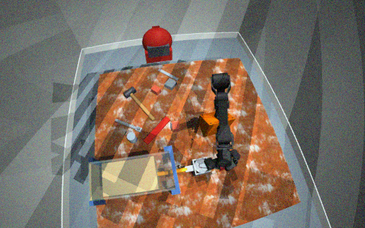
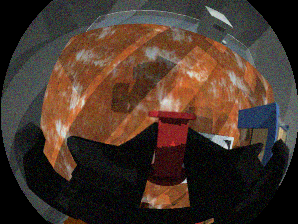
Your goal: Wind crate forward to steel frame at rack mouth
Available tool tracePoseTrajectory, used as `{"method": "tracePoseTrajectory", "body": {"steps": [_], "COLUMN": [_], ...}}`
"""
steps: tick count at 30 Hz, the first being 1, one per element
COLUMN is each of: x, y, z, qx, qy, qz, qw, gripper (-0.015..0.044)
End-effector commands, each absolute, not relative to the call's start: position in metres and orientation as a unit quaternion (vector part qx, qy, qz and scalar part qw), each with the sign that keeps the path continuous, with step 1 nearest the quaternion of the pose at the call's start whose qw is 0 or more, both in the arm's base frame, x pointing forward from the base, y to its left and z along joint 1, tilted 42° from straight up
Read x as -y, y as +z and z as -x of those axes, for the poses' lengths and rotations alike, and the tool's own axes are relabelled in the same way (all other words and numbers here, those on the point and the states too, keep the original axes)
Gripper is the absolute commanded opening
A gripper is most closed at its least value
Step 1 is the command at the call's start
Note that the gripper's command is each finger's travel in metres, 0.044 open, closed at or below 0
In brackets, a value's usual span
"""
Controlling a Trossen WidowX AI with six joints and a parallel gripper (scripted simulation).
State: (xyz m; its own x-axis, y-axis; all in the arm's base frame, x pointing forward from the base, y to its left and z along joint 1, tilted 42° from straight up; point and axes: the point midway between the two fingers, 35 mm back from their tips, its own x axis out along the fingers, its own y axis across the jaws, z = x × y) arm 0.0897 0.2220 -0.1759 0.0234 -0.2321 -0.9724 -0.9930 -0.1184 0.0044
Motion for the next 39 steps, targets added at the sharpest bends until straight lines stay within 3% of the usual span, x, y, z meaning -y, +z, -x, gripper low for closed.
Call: {"method": "tracePoseTrajectory", "body": {"steps": [1,39], "x": [-0.206,-0.152], "y": [-0.170,-0.125], "z": [-0.086,-0.102], "qx": [-0.532,-0.533], "qy": [0.457,0.454], "qz": [0.591,0.593], "qw": [0.399,0.397], "gripper": [0.0000,0.0000]}}
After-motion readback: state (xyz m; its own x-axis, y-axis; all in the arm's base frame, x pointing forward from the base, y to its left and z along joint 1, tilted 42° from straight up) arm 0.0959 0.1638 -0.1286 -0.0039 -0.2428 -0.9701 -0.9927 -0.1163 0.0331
